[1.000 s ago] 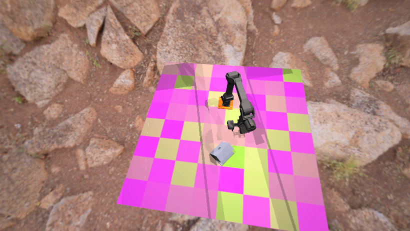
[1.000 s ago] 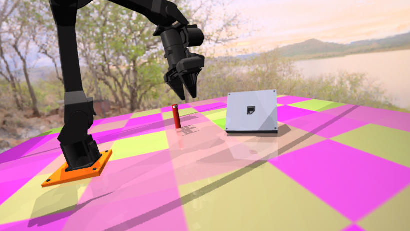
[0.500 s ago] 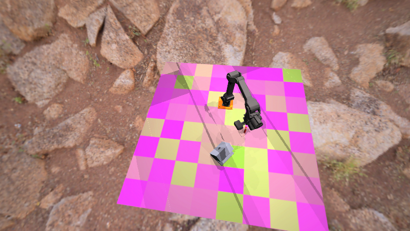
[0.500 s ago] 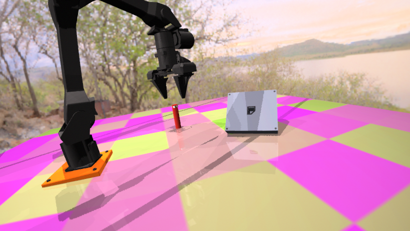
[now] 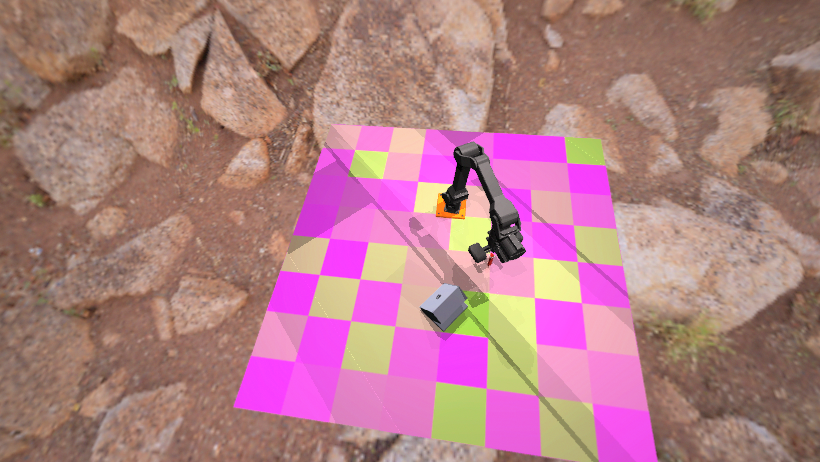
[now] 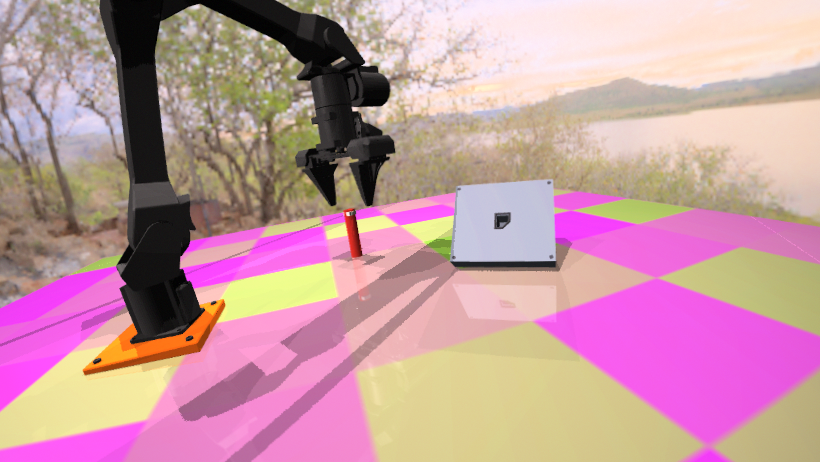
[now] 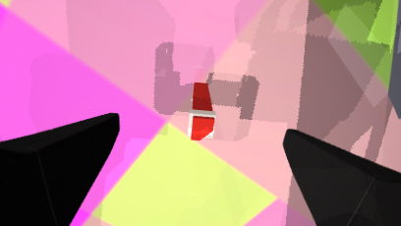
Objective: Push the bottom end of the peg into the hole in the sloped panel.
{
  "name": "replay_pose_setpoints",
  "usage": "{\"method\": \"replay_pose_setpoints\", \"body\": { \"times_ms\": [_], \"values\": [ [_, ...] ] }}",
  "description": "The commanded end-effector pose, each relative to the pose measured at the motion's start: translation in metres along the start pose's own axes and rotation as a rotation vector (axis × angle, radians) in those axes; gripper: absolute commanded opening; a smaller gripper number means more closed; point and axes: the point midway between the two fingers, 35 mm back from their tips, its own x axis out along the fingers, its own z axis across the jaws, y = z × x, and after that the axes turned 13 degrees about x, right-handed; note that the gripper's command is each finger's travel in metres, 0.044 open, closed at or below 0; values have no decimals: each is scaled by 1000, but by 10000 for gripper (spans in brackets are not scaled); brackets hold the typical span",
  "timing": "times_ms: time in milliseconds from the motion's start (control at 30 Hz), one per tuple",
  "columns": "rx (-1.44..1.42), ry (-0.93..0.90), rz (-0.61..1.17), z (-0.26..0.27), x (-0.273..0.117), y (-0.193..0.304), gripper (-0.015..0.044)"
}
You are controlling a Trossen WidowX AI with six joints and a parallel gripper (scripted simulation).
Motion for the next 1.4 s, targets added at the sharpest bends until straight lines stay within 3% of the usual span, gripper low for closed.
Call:
{"method": "replay_pose_setpoints", "body": {
  "times_ms": [0,900,1367],
  "values": [
    [-7,-3,6,1,9,1,440],
    [-7,-3,6,0,48,3,440],
    [-5,0,2,0,44,2,72]
  ]
}}
